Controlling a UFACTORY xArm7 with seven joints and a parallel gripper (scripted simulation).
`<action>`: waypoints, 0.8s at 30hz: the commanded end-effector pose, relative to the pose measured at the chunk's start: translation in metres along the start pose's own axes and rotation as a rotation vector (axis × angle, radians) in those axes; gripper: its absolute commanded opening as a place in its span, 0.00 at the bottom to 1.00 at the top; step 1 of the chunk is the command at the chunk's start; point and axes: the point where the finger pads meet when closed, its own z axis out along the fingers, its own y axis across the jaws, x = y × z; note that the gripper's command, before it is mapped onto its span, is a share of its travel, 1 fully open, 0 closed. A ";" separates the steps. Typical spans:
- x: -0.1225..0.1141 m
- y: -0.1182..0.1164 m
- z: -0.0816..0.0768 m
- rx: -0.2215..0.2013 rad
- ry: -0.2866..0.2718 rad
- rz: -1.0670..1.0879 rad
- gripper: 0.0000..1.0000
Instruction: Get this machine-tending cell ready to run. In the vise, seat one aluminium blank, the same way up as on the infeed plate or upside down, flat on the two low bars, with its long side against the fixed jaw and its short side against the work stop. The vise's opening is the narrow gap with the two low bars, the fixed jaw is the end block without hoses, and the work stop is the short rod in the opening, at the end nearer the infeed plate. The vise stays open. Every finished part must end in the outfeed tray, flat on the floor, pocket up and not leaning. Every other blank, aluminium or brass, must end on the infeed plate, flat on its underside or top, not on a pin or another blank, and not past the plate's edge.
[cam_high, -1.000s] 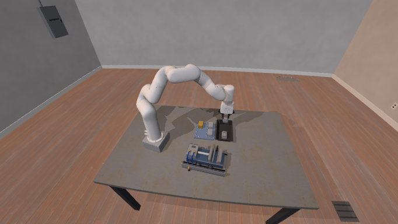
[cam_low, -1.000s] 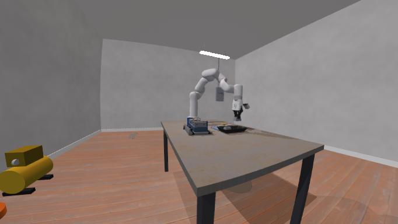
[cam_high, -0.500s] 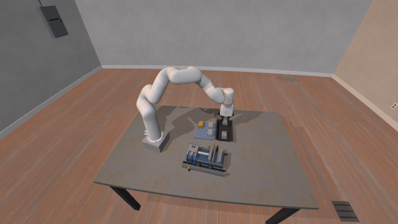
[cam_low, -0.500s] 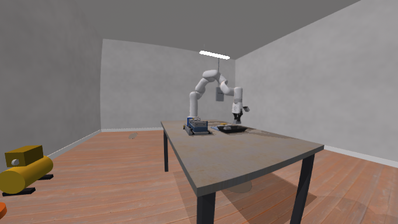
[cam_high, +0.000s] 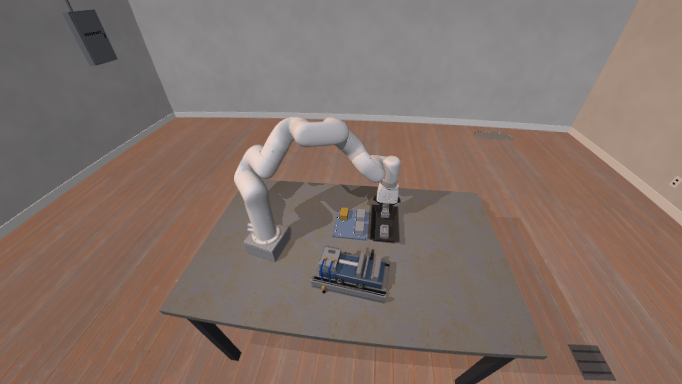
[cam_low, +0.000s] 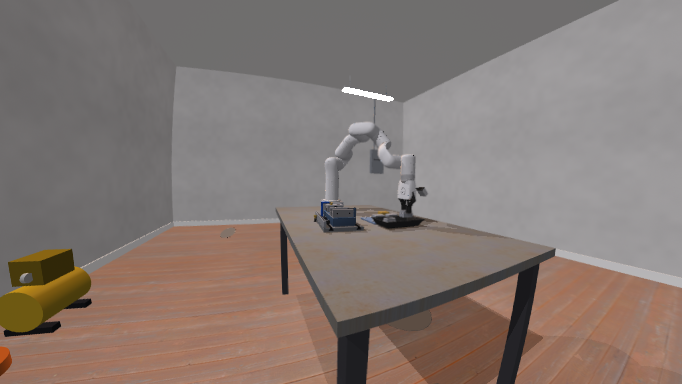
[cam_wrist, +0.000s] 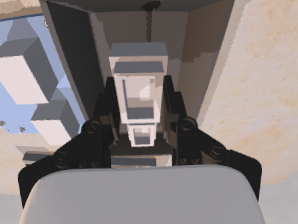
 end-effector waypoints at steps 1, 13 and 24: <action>0.001 0.002 0.004 -0.004 0.002 0.000 0.00; 0.001 0.002 0.015 -0.004 0.002 0.000 0.00; 0.001 0.002 0.020 -0.004 0.002 0.000 0.00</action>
